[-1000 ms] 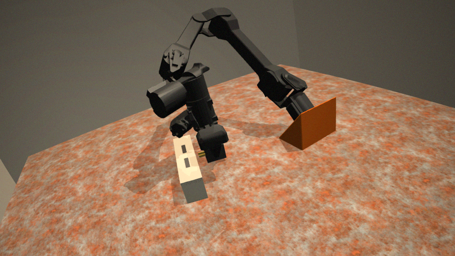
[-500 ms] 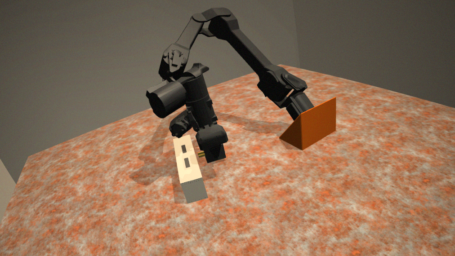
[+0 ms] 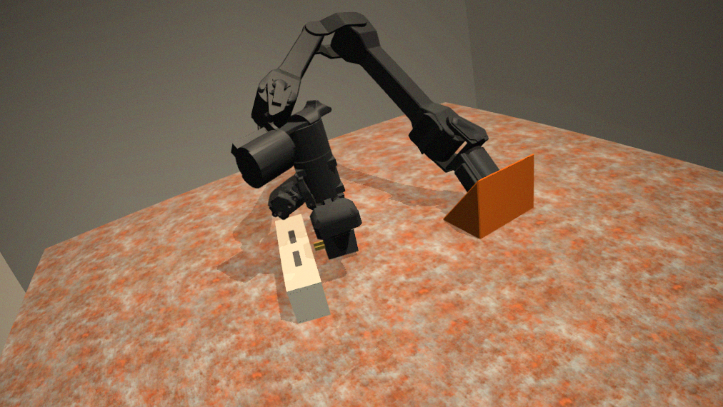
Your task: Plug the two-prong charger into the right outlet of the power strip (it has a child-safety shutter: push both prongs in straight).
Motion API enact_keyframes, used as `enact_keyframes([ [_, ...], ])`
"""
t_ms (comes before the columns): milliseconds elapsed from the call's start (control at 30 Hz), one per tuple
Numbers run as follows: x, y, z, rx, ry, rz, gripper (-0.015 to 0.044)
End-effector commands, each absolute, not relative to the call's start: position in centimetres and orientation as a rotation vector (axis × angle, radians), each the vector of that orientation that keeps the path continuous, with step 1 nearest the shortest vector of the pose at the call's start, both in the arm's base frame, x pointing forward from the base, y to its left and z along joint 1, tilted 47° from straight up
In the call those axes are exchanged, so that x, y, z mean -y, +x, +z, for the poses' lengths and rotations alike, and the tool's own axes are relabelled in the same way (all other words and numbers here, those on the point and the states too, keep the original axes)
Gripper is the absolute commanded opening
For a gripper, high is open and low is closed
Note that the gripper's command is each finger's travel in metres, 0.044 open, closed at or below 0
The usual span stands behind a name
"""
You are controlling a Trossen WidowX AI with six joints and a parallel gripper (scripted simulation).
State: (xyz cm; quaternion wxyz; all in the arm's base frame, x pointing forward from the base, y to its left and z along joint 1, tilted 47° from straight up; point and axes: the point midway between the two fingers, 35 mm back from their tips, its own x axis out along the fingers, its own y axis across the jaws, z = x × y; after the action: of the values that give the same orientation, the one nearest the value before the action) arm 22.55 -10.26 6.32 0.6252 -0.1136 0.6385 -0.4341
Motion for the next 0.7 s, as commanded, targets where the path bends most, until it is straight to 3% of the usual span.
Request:
enact_keyframes([
  [0, 10.32, 22.71, 6.45, -1.462, -0.267, -0.996, 0.0000],
  [667, 10.32, 22.70, 6.36, -1.465, -0.260, -0.996, 0.0000],
])
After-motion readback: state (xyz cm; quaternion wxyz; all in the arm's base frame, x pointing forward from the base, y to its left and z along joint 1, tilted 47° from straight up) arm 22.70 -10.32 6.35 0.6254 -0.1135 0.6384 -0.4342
